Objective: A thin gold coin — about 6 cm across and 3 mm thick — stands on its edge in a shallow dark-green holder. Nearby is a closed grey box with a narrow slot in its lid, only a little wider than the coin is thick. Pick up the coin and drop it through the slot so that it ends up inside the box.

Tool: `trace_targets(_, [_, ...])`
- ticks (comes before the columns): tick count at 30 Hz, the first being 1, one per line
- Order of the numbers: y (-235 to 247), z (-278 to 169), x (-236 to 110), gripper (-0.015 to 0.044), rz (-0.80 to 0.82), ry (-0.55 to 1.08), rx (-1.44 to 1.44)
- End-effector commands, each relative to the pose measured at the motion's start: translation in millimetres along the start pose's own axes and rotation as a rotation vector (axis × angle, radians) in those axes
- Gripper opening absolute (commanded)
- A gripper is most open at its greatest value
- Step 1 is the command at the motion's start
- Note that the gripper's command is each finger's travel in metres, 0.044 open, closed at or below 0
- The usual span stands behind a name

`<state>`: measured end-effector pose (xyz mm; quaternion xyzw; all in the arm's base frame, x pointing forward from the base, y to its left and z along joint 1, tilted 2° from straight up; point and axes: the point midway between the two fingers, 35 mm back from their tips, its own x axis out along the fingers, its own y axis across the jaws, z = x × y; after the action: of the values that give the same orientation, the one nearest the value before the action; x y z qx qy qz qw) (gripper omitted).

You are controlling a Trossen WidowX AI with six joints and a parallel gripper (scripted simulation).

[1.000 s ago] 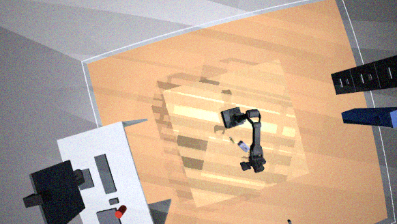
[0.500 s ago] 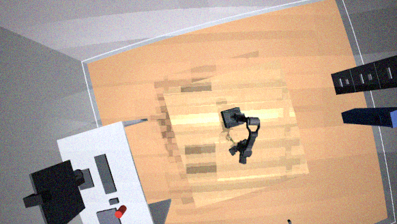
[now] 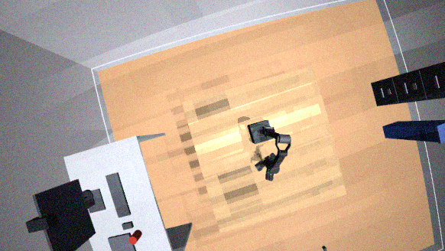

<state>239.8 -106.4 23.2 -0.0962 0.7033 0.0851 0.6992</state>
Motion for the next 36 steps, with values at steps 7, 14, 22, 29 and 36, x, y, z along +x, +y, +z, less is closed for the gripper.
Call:
trace_targets(7, [0,0,18,0.0161,-0.007,-0.001,-0.004])
trace_targets(14, [-1,1,30,0.0161,-0.007,-0.001,-0.004])
trace_targets(22, [-1,1,43,0.0161,-0.007,-0.001,-0.004])
trace_targets(29, [-1,1,54,0.0161,-0.007,-0.001,-0.004])
trace_targets(36, [-1,0,65,0.0161,-0.007,-0.001,-0.004])
